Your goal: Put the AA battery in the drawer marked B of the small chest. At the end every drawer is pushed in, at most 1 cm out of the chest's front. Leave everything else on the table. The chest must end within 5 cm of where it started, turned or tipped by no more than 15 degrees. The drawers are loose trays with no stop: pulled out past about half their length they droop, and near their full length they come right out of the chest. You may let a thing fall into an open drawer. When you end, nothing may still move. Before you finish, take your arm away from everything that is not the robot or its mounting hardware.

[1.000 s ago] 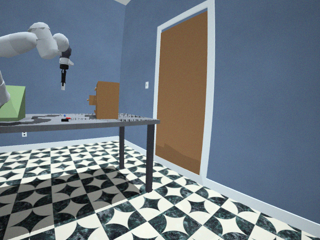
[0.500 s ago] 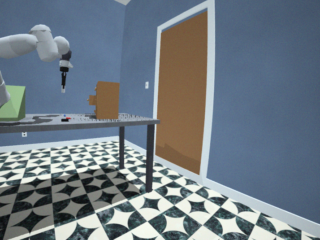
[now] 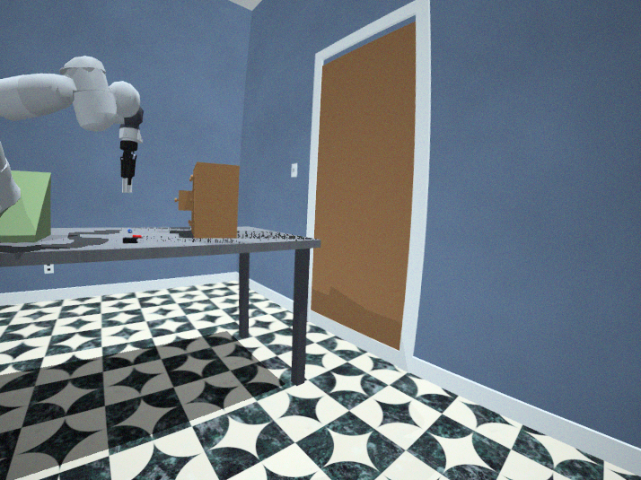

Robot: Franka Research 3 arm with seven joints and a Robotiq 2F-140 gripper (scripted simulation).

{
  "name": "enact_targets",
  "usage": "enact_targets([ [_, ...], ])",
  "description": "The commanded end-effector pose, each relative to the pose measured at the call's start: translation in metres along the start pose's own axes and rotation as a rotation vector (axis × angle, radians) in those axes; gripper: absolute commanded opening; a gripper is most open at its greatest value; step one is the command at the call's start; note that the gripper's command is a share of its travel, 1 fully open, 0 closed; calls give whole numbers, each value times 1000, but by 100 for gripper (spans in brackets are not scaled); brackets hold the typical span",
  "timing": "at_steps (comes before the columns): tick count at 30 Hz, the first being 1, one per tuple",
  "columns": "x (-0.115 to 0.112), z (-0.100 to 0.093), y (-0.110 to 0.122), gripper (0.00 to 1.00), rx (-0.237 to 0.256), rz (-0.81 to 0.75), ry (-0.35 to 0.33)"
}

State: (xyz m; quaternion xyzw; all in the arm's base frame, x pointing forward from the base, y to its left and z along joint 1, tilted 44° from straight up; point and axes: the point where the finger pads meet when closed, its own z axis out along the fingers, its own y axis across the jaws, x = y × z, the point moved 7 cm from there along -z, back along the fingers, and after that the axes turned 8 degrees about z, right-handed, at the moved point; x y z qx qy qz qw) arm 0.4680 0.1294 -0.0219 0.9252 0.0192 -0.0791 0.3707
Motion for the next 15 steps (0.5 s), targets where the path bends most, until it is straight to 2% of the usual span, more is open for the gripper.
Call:
enact_targets([
  [1, 3, 10, 1, 20, 9, -272, 2],
  [6, 4, 25, 4, 20, 9, -405, 3],
  [8, 4, 25, 4, 20, 9, -405, 3],
  [15, 5, 45, 8, 20, 8, -620, 3],
])
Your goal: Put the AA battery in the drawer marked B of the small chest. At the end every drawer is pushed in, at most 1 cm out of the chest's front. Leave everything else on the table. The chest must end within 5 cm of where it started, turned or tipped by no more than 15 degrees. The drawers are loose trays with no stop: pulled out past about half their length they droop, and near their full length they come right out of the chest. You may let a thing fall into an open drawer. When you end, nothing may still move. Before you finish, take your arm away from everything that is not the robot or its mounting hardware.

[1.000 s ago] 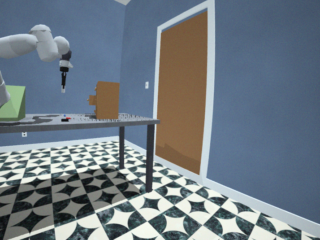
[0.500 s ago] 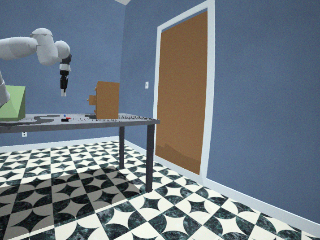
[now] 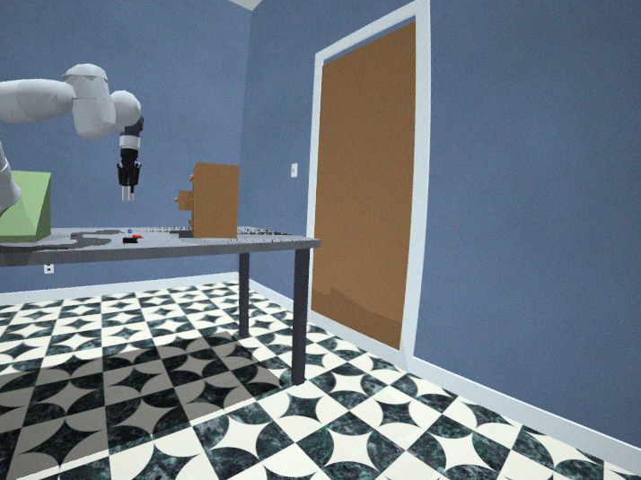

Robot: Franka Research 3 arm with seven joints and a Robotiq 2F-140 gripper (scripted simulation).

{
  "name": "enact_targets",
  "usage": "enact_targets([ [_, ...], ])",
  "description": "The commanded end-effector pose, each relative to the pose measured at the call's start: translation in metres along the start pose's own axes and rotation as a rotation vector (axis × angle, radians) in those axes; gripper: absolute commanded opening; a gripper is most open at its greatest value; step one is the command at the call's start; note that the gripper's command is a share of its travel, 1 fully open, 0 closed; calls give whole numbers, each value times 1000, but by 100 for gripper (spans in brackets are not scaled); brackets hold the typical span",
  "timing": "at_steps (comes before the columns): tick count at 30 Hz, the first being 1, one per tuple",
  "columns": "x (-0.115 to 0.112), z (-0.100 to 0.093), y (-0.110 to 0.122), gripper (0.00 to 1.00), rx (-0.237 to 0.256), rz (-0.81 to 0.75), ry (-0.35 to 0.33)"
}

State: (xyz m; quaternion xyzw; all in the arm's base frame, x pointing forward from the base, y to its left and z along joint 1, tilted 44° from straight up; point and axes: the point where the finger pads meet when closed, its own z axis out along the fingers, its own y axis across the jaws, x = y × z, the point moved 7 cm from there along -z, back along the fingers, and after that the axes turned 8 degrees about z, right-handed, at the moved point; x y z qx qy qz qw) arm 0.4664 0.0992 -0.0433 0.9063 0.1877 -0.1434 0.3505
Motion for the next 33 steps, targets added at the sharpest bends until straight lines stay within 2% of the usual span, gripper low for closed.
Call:
enact_targets([
  [1, 2, 11, 2, 20, 9, -279, 1],
  [8, 2, 30, 6, 20, 9, -452, 1],
  [10, 2, 30, 6, 20, 9, -452, 1],
  [11, 2, 32, 6, 20, 10, -518, 2],
  [20, 1, 51, 10, 20, 10, -715, 2],
  [33, 1, 65, 13, 20, 10, -869, 2],
])
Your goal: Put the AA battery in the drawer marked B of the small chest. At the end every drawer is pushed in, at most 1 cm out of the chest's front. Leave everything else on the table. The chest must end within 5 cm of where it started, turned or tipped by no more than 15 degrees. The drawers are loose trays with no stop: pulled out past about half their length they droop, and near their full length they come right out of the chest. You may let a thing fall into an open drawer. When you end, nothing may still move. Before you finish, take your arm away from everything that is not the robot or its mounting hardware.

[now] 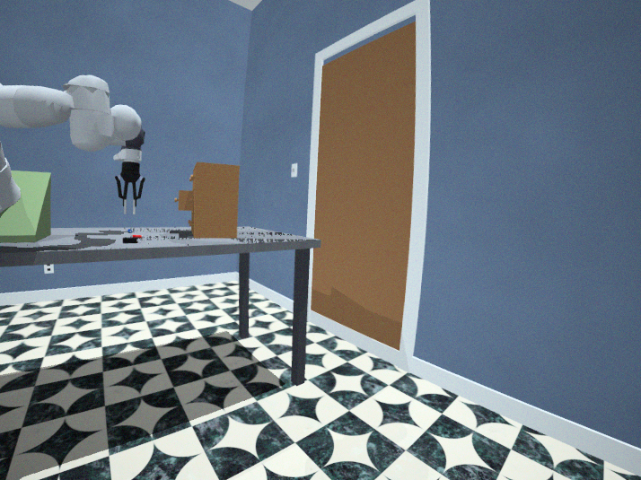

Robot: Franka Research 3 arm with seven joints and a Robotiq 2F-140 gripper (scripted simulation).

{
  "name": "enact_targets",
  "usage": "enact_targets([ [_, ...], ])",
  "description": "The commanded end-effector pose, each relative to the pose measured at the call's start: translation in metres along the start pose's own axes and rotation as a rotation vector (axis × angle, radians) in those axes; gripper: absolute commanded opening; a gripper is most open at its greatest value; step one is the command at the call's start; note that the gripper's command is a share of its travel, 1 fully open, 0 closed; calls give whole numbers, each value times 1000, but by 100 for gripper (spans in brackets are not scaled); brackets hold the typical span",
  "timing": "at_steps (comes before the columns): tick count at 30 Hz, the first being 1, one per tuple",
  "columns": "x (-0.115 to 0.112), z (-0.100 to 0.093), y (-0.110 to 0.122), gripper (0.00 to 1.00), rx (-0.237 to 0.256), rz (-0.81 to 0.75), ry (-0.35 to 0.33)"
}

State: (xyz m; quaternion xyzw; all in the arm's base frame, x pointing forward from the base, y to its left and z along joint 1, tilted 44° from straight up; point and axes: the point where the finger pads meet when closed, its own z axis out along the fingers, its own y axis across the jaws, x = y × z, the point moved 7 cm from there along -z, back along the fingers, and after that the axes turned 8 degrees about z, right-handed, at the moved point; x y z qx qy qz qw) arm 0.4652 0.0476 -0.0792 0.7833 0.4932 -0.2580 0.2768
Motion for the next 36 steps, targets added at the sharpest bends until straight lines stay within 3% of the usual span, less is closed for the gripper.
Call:
enact_targets([
  [1, 1, 5, 0, 20, 5, -162, 5],
  [36, 0, 11, 1, 17, 5, -219, 5],
])
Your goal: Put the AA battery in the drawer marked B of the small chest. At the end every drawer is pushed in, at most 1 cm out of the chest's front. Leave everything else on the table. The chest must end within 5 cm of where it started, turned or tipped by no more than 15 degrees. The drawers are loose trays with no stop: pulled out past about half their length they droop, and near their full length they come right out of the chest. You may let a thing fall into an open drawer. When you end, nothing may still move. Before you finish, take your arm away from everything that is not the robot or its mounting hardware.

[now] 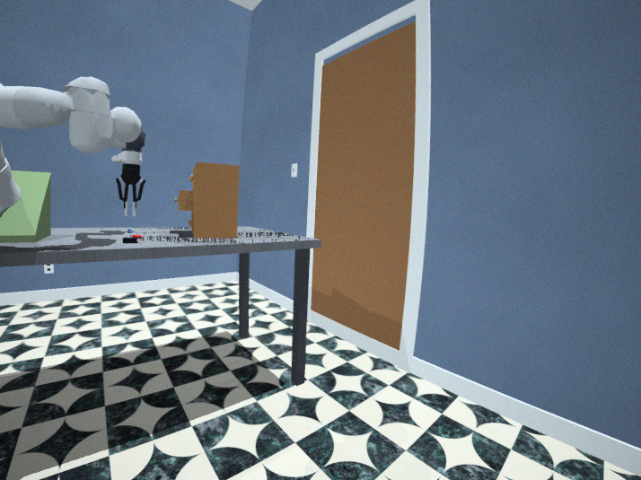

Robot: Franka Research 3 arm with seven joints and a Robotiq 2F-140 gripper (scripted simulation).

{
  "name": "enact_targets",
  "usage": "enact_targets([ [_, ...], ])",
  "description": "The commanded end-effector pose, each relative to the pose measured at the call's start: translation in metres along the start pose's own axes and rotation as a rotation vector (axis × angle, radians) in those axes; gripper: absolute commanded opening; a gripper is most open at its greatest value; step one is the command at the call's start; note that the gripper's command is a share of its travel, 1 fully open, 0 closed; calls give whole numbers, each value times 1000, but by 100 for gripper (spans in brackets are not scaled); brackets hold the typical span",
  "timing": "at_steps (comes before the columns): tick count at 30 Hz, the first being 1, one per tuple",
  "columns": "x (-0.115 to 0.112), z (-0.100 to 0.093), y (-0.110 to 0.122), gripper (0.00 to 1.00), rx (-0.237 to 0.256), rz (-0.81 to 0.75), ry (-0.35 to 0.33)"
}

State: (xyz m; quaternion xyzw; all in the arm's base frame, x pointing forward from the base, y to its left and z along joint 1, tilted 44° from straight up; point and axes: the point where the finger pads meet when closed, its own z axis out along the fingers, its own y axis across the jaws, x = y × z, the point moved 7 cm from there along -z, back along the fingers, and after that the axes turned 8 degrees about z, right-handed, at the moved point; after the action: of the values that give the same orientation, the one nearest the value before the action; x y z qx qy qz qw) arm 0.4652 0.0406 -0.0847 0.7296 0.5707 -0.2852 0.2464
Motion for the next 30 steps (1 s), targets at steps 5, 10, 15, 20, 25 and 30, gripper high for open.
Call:
enact_targets([
  [5, 1, 2, 0, 17, 0, -14, 3],
  [10, 1, 2, 0, 17, 0, -14, 3],
  [15, 1, 2, 0, 17, 0, -14, 3],
  [20, 1, 2, 0, 17, 0, -14, 3],
  [25, 1, 6, 0, 17, 0, -14, 3],
  [30, 1, 13, 0, 17, 0, -14, 3],
])
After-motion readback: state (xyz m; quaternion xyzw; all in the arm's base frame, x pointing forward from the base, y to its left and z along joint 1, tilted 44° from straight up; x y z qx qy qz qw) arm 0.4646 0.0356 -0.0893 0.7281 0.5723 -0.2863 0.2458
